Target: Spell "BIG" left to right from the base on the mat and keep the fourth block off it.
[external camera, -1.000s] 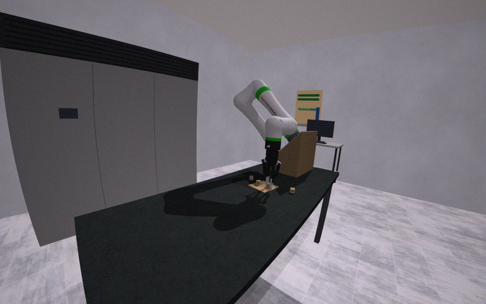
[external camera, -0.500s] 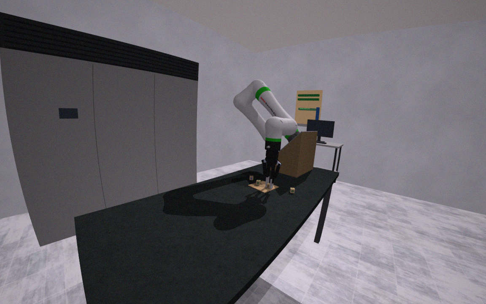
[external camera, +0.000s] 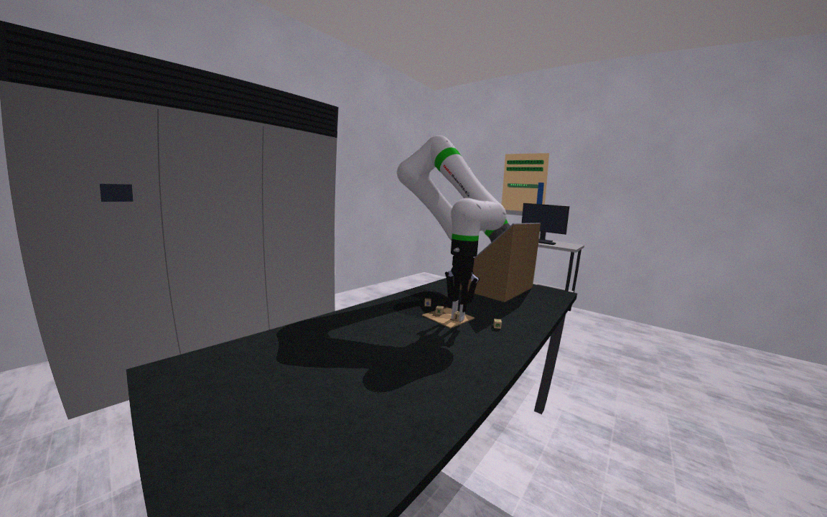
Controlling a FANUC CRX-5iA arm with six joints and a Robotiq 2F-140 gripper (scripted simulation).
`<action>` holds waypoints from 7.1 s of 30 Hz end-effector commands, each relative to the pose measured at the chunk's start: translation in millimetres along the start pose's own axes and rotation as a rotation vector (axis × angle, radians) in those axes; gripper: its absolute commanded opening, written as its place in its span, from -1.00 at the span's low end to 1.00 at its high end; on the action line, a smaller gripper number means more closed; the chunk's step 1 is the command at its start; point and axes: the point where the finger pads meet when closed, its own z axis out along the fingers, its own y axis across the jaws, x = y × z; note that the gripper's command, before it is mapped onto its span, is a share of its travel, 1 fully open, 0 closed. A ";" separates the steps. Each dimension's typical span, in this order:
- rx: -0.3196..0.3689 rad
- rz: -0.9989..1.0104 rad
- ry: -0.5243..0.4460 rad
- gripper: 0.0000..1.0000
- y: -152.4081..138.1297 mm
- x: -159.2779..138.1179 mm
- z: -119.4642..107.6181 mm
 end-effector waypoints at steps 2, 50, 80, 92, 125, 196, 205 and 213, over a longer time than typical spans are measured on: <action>0.000 0.000 0.000 -0.74 0.2 -0.1 -0.2; 0.000 0.000 0.000 -0.50 0.2 -0.1 -4.7; 0.000 0.000 0.000 1.00 0.1 -0.1 -90.2; 0.000 0.000 0.000 1.00 0.1 -0.1 -90.2; -0.002 0.738 0.001 1.00 -141.7 32.7 -83.7; 0.000 0.914 0.000 -0.26 -172.7 46.4 -61.7; 0.000 0.914 0.000 -0.26 -172.8 46.1 -48.7; 0.000 0.914 0.000 -0.26 -172.8 45.9 -38.6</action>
